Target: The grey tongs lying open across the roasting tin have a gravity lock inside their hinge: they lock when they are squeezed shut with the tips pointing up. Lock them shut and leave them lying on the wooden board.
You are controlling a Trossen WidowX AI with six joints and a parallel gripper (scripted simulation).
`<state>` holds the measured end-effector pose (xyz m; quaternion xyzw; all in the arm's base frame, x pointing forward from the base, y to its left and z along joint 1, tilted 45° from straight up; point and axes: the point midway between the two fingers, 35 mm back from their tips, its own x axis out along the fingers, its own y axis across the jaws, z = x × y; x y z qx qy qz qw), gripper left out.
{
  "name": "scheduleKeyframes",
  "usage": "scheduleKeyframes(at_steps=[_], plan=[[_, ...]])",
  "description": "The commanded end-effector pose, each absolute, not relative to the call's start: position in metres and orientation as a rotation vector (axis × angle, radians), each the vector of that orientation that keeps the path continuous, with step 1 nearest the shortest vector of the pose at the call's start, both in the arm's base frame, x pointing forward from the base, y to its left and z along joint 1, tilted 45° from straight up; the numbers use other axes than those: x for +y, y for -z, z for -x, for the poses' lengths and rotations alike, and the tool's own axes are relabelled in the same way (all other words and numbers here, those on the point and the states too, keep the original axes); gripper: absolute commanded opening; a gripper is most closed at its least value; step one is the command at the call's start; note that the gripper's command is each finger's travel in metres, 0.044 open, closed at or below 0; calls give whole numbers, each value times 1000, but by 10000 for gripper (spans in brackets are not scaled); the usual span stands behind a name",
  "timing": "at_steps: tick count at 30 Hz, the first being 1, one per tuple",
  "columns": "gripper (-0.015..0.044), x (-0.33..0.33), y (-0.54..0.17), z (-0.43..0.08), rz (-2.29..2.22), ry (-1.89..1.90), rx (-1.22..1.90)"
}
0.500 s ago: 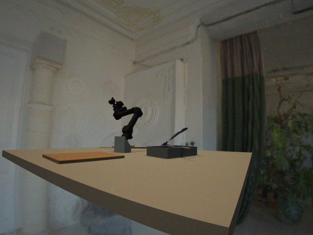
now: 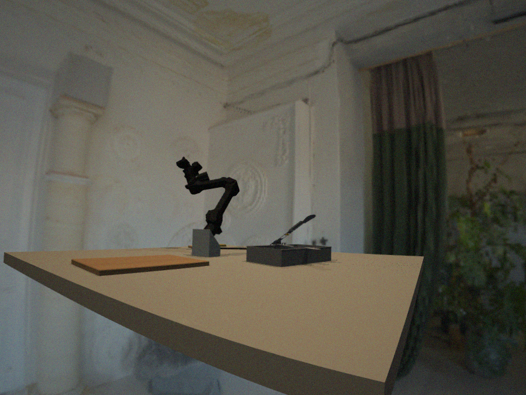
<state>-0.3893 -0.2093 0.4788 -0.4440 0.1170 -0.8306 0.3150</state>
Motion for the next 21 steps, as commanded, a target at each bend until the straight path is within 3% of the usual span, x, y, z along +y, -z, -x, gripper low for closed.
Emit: scheduleKeyframes(at_steps=[1,8,21], plan=[[32,-266,-460,374,1072,2105,353],[-150,-352,-429,318,954,1919,404],[-150,-423,-399,249,867,1716,448]])
